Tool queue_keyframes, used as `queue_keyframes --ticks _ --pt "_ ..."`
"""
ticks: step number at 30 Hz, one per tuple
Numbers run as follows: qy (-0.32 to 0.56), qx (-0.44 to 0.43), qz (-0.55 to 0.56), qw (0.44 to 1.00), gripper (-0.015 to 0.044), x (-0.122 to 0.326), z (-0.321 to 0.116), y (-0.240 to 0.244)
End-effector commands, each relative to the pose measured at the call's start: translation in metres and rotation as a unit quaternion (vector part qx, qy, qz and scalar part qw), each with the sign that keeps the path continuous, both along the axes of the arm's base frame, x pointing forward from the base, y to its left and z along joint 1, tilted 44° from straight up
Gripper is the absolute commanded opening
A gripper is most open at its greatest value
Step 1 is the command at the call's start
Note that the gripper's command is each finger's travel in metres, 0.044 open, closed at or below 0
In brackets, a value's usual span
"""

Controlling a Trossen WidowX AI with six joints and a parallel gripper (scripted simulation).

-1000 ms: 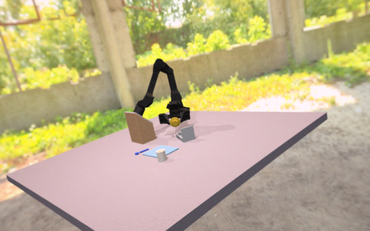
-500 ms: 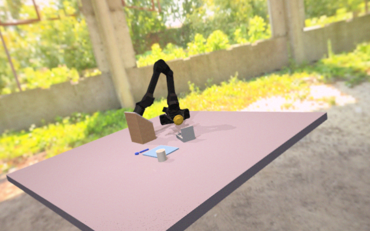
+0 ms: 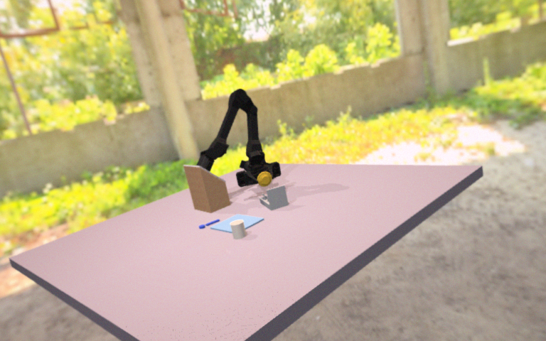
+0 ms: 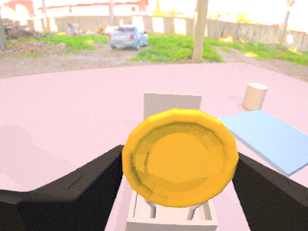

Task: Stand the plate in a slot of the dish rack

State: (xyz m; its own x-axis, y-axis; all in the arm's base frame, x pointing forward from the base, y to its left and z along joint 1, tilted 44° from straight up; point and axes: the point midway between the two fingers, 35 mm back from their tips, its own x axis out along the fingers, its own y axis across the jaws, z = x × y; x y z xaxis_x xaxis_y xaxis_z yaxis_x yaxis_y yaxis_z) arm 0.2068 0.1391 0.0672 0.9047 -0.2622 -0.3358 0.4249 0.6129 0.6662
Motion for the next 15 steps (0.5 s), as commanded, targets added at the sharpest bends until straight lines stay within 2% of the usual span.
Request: queue_keyframes --ticks 1,15 --pt "0.002 -0.005 0.000 1.000 0.0000 0.006 -0.009 0.004" --pt "-0.001 -0.001 -0.001 1.000 0.0000 0.020 -0.021 0.006"
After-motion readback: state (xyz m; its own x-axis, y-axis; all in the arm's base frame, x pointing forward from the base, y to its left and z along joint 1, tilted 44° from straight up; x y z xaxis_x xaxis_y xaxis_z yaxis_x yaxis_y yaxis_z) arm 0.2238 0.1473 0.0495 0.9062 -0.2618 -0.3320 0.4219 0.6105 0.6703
